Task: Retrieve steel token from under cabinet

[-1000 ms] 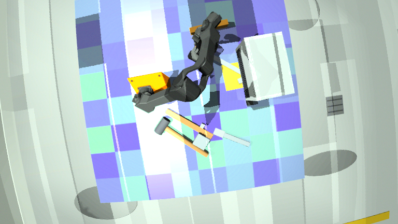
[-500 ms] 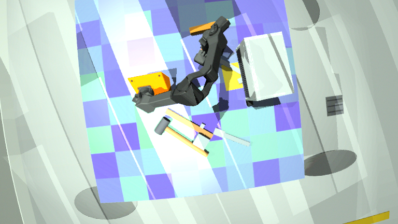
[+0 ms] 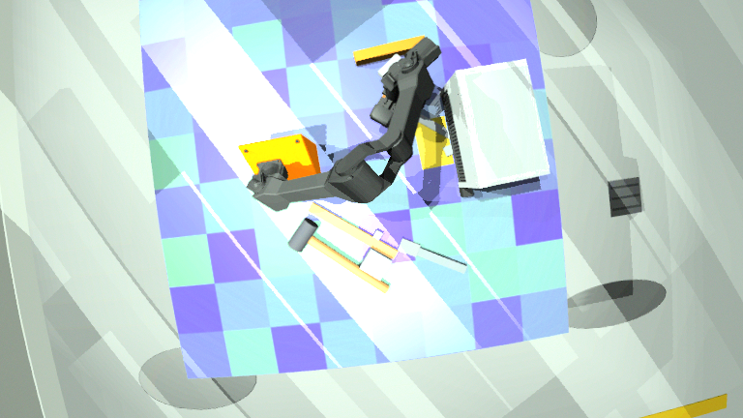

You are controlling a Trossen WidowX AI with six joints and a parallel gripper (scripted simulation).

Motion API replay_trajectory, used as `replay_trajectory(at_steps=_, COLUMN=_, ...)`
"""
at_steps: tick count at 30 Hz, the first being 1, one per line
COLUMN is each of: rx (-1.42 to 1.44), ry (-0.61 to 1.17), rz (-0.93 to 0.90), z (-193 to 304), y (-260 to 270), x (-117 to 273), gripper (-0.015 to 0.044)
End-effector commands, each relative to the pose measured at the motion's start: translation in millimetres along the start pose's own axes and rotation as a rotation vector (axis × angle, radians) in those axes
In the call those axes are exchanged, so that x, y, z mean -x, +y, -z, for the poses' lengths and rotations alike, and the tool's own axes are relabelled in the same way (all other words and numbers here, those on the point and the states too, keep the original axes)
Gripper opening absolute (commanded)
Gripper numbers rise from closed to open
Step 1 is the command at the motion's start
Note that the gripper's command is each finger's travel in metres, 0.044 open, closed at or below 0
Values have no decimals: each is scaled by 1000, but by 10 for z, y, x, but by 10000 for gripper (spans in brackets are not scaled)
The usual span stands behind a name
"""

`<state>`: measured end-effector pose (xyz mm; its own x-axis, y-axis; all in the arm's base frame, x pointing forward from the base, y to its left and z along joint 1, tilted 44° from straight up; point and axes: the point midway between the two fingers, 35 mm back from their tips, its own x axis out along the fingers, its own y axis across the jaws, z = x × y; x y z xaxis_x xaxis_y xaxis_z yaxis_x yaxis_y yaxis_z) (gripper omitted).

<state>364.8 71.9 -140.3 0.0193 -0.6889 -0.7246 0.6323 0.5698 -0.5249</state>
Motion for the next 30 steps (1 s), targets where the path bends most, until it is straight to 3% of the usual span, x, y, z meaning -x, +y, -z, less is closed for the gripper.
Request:
replay_trajectory(at_steps=1, rx=-2, ry=-2, rz=0, z=-23, y=-18, x=-5, gripper=0)
replay_trajectory(at_steps=30, rx=-1, ry=-2, rz=0, z=124, y=-187, x=-16, gripper=0)
